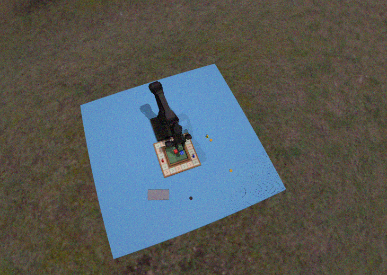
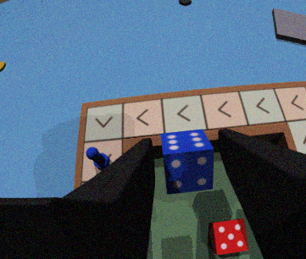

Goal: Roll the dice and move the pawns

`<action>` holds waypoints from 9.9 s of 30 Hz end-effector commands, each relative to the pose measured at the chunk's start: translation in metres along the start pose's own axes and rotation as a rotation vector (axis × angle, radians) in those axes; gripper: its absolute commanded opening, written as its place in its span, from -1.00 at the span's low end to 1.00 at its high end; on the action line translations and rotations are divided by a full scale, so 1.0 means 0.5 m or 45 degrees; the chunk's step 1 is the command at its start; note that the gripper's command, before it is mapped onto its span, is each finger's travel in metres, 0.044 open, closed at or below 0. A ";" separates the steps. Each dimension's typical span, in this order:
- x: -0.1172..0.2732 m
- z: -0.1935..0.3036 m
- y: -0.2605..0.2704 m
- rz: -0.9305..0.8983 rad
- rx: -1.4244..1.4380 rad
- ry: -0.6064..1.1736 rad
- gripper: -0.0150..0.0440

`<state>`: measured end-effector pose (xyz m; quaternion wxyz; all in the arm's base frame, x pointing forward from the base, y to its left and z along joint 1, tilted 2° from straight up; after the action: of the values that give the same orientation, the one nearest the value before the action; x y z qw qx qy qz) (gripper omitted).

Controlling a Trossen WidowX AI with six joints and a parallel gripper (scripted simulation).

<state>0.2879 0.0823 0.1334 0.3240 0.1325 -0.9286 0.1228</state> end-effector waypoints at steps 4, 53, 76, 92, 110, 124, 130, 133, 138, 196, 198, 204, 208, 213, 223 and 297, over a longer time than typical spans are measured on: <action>0.050 -0.056 -0.013 0.004 -0.004 -0.004 0.67; -0.059 0.082 -0.283 -0.251 0.056 1.045 0.19; -0.104 0.135 -0.273 -0.251 0.056 1.045 0.19; -0.131 0.167 -0.265 -0.251 0.056 1.045 0.10; -0.119 0.145 -0.273 -0.251 0.056 1.045 -0.49; -0.028 0.032 -0.306 -0.250 0.056 1.045 -0.49; 0.021 -0.010 -0.314 -0.250 0.056 1.045 -0.49; 0.034 -0.020 -0.315 -0.250 0.056 1.045 -0.49; 0.027 -0.023 -0.310 -0.251 0.058 1.045 -0.49; -0.266 -0.022 -0.028 -0.264 0.054 1.034 -0.40; -0.266 -0.022 -0.028 -0.264 0.054 1.034 -0.22; -0.266 -0.022 -0.028 -0.264 0.054 1.034 0.31; -0.266 -0.022 -0.028 -0.264 0.054 1.034 0.67; -0.236 -0.057 -0.036 -0.263 0.052 1.033 1.00; -0.197 -0.091 -0.023 -0.272 0.072 1.031 0.82; -0.178 -0.039 0.156 -0.360 0.256 1.009 -0.49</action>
<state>0.3366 0.1749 0.0638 0.6599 0.2331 -0.6829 0.2094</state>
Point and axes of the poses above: the point midway between the two fingers, 35 mm back from their tips, its own x axis back along the fingers, its own y axis across the jaws, z = x × y, the point moved 1 cm from there along x, back along the fingers, and after that the axes turned 13 degrees about x, right-handed, at the moved point
